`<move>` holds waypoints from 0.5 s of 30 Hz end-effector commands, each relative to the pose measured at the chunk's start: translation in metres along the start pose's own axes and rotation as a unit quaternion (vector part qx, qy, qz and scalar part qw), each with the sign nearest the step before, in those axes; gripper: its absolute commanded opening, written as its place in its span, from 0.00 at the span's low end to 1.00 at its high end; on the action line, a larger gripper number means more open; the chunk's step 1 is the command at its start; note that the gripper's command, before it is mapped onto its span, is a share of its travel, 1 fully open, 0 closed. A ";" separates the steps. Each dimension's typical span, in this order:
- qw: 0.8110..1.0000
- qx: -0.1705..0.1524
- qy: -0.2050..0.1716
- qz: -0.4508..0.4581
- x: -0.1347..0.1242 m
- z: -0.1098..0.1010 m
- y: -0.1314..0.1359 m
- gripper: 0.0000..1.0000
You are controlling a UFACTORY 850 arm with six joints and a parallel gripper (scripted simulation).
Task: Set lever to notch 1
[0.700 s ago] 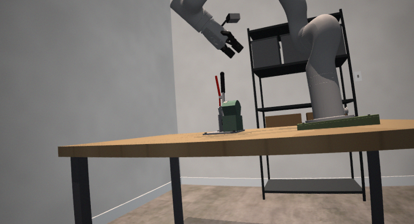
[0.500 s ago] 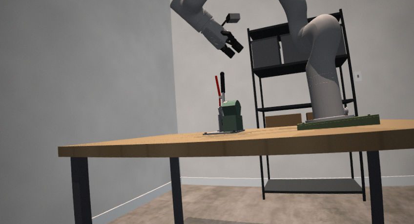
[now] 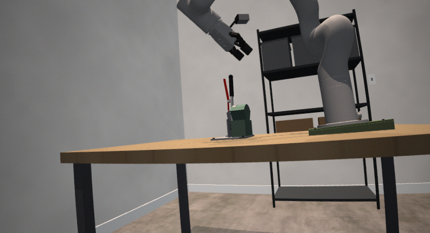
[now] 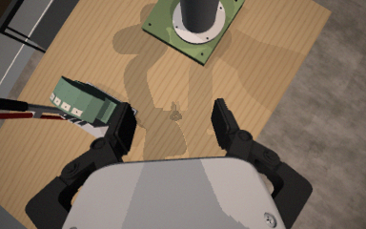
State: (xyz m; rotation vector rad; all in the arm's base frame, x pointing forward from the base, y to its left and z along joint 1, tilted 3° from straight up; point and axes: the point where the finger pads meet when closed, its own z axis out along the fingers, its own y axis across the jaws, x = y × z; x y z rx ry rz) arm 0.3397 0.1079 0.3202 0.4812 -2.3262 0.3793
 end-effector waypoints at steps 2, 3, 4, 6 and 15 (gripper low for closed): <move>0.996 -0.032 -0.028 0.073 -0.006 -0.004 -0.023 1.00; 0.992 -0.049 -0.041 0.111 -0.009 -0.006 -0.035 1.00; 0.986 -0.065 -0.052 0.147 -0.012 -0.008 -0.050 1.00; 0.977 -0.082 -0.063 0.185 -0.015 -0.010 -0.068 1.00; 0.901 -0.171 -0.112 0.383 -0.018 -0.014 -0.137 1.00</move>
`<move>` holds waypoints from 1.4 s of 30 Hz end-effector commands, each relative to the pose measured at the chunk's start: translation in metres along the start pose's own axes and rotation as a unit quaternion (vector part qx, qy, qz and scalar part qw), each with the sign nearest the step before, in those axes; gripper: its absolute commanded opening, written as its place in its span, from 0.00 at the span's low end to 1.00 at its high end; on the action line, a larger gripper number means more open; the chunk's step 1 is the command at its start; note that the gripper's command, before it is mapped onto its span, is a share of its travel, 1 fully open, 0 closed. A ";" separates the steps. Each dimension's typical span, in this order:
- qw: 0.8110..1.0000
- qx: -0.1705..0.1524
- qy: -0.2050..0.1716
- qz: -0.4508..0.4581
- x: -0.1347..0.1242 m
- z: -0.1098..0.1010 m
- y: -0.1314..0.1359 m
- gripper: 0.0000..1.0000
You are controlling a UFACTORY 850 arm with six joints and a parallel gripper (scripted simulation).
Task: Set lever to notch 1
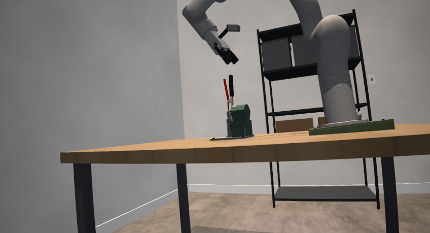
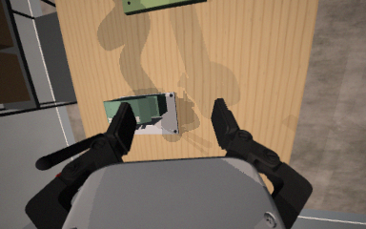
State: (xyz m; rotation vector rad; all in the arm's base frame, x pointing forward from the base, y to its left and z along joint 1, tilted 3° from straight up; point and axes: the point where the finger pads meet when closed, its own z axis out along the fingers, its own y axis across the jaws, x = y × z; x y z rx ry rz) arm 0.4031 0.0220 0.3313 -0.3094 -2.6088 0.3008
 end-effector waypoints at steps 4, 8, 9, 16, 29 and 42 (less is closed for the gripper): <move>0.976 -0.084 -0.045 0.197 -0.046 -0.021 -0.070 1.00; 0.946 -0.124 -0.063 0.292 -0.057 -0.026 -0.095 1.00; 0.938 -0.133 -0.067 0.313 -0.057 -0.026 -0.095 1.00; 0.858 -0.197 -0.087 0.466 -0.078 -0.040 -0.170 1.00; 0.720 -0.267 -0.105 0.632 -0.086 -0.049 -0.248 1.00; 0.720 -0.267 -0.105 0.632 -0.086 -0.049 -0.248 0.00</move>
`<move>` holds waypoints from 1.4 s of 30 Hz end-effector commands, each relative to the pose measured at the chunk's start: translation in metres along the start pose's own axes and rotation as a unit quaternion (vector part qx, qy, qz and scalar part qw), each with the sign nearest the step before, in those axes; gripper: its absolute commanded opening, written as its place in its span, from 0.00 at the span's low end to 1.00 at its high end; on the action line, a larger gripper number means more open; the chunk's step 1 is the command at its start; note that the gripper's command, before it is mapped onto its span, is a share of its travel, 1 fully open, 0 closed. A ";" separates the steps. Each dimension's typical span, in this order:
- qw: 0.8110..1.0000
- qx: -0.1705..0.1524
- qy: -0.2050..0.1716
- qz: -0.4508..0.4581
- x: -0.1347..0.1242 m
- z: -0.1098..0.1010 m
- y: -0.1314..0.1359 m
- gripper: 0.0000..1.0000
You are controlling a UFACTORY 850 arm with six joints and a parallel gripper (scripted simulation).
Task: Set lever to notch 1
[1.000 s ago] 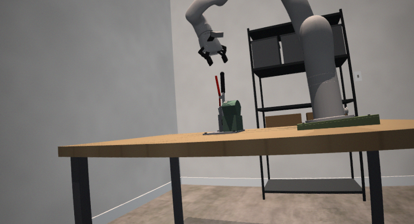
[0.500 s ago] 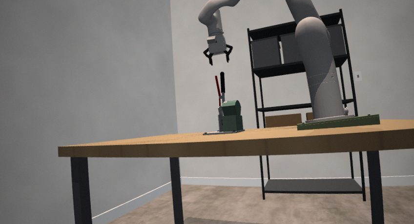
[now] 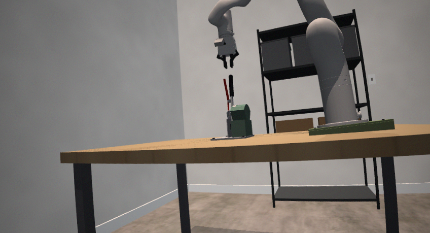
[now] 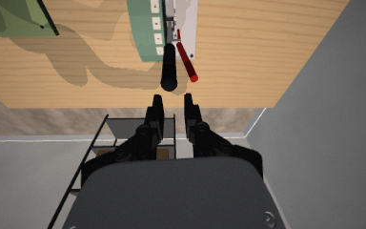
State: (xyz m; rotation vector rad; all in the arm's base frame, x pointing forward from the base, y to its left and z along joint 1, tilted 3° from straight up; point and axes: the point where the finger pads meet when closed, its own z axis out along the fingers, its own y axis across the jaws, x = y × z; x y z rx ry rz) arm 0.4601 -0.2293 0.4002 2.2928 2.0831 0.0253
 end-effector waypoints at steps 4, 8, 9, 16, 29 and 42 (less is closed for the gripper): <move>1.000 -0.001 0.000 0.000 0.000 -0.001 0.001 0.00; 1.000 -0.001 0.000 0.000 0.000 -0.001 0.001 0.00; 1.000 -0.001 0.000 0.000 0.000 -0.001 0.001 0.00; 1.000 -0.001 0.000 0.000 0.000 -0.001 0.001 0.00; 1.000 -0.001 0.000 0.000 0.000 -0.001 0.001 0.00; 1.000 -0.001 0.000 0.000 0.000 -0.001 0.001 0.99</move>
